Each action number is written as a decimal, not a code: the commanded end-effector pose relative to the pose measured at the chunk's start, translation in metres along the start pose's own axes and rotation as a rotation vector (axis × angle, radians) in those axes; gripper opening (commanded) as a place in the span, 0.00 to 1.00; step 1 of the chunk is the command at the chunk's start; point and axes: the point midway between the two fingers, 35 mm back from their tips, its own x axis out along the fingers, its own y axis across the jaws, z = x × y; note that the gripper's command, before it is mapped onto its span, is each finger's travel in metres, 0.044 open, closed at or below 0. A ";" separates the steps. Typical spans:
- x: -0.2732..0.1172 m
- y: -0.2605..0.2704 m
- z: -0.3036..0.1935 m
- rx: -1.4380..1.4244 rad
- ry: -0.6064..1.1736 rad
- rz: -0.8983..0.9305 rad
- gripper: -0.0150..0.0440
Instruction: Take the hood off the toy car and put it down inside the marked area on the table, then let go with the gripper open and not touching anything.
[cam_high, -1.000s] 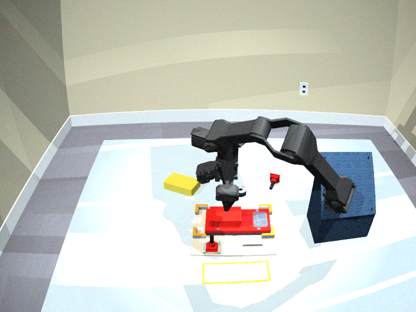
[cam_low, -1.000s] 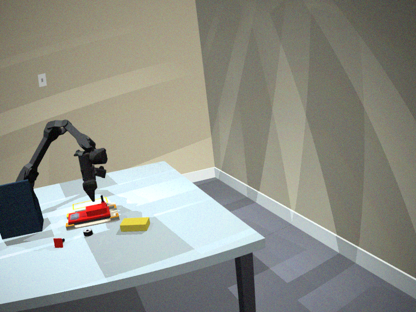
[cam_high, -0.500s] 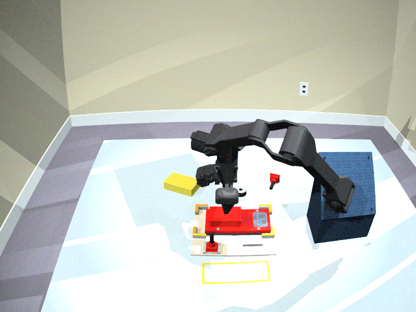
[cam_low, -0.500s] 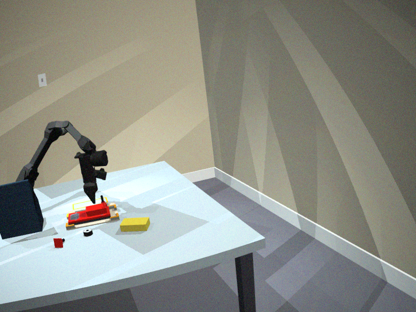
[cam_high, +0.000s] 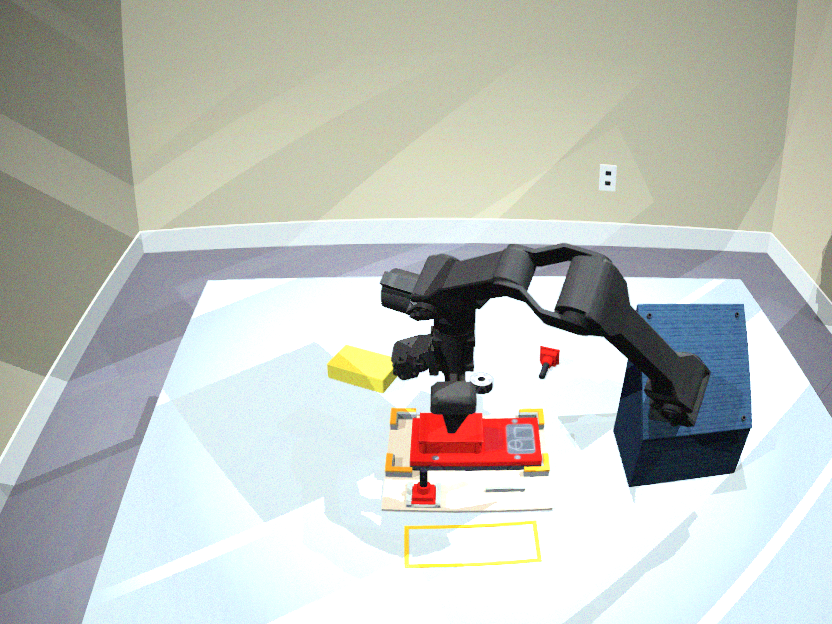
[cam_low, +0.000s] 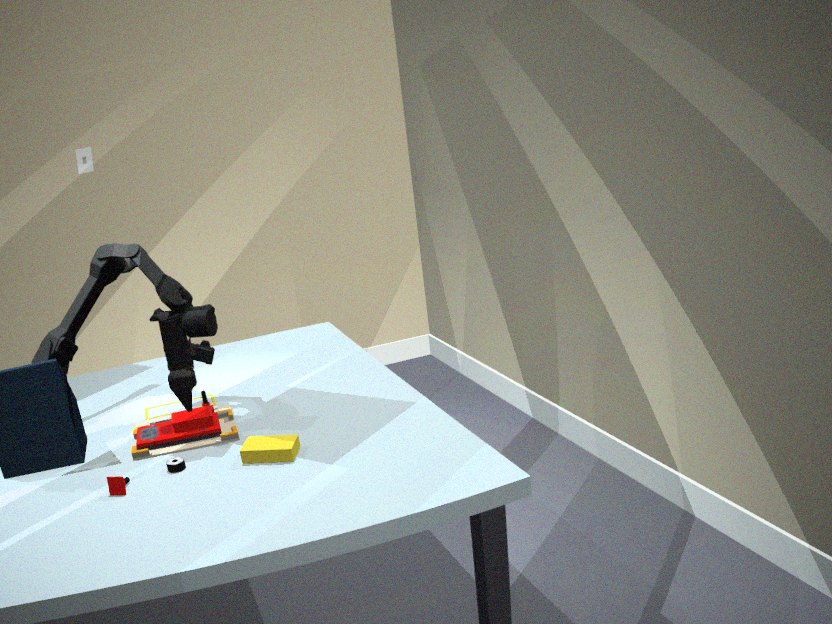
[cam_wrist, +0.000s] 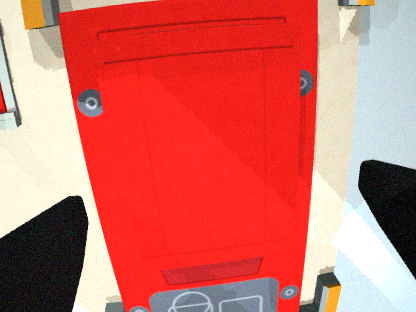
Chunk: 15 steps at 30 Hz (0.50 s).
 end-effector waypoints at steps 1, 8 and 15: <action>0.004 0.001 -0.001 0.005 0.003 0.004 1.00; 0.009 0.002 -0.001 0.005 0.003 0.005 1.00; 0.014 0.002 -0.001 0.005 0.003 0.005 1.00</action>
